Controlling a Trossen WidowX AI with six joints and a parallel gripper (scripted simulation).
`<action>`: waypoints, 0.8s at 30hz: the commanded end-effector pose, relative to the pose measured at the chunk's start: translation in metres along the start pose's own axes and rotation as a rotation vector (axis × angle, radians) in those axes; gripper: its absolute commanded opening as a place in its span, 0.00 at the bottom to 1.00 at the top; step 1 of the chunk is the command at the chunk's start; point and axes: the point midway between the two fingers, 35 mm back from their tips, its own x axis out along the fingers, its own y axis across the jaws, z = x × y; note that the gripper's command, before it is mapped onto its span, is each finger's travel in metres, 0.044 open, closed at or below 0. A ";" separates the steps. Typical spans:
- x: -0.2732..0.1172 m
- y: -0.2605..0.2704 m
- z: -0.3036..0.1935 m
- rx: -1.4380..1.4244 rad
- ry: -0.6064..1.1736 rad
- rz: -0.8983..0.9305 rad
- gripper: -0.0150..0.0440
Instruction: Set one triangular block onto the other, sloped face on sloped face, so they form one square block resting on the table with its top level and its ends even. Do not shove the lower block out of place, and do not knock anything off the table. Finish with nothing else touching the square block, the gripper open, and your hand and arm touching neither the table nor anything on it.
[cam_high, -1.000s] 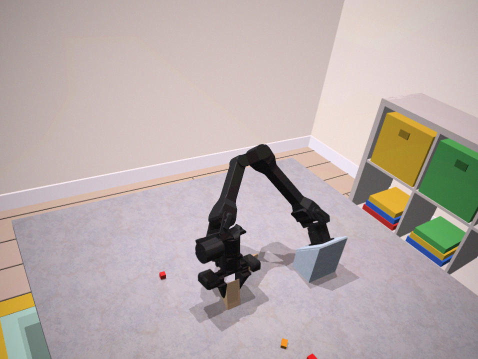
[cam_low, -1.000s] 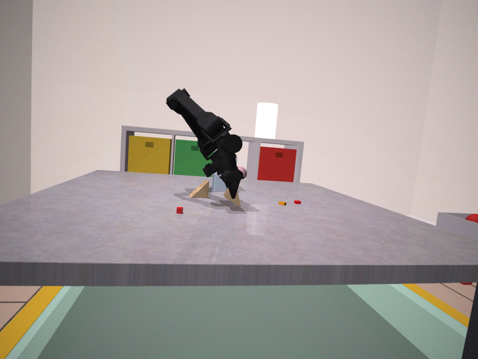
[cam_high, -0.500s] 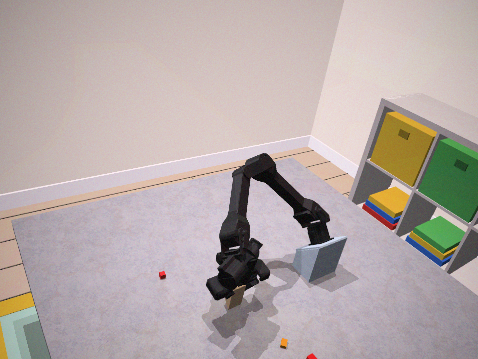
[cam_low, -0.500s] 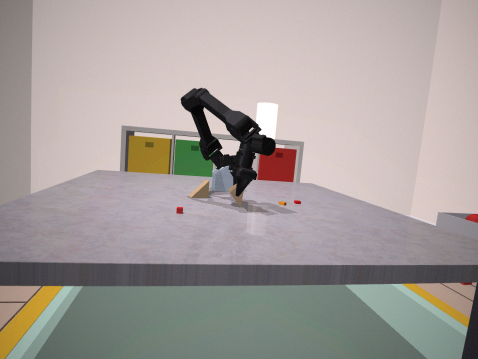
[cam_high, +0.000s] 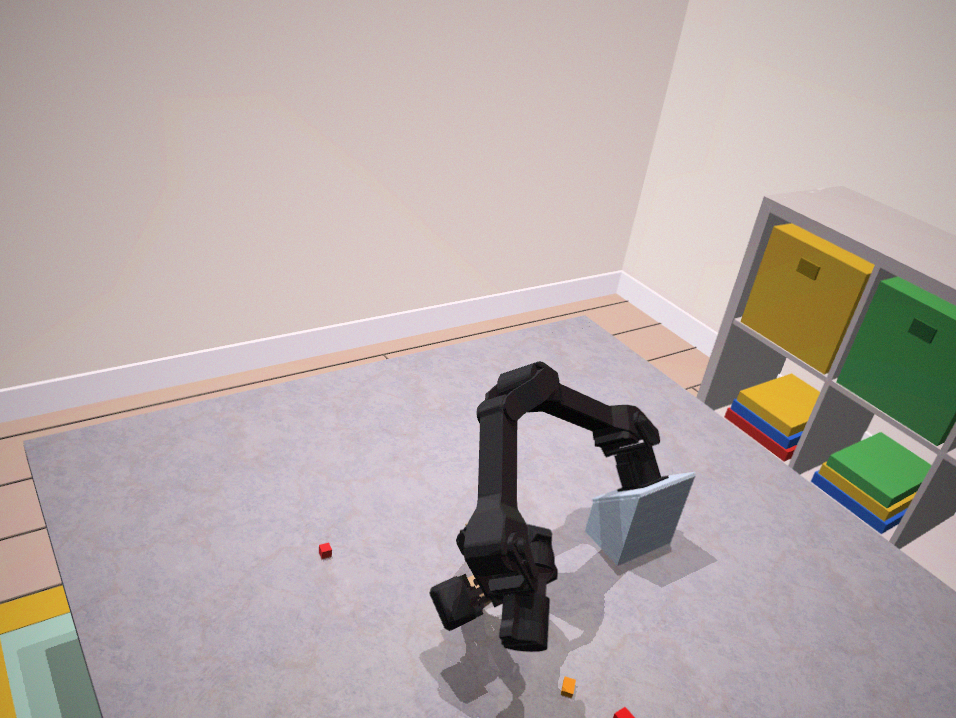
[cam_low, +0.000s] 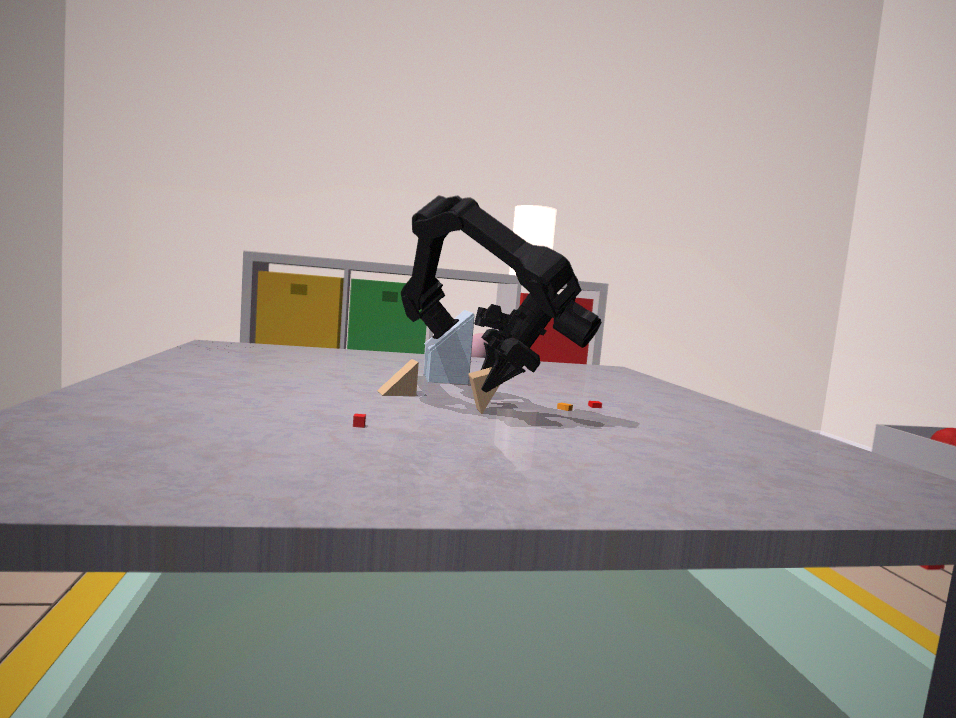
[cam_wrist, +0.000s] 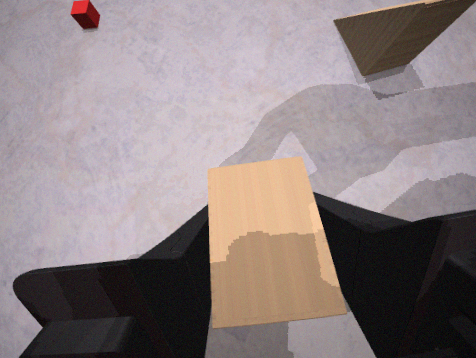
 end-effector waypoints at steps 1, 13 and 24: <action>0.000 0.000 0.000 0.000 0.000 0.000 0.30; 0.000 0.000 0.000 0.000 0.000 0.000 0.83; 0.000 0.000 0.000 0.000 0.000 0.000 1.00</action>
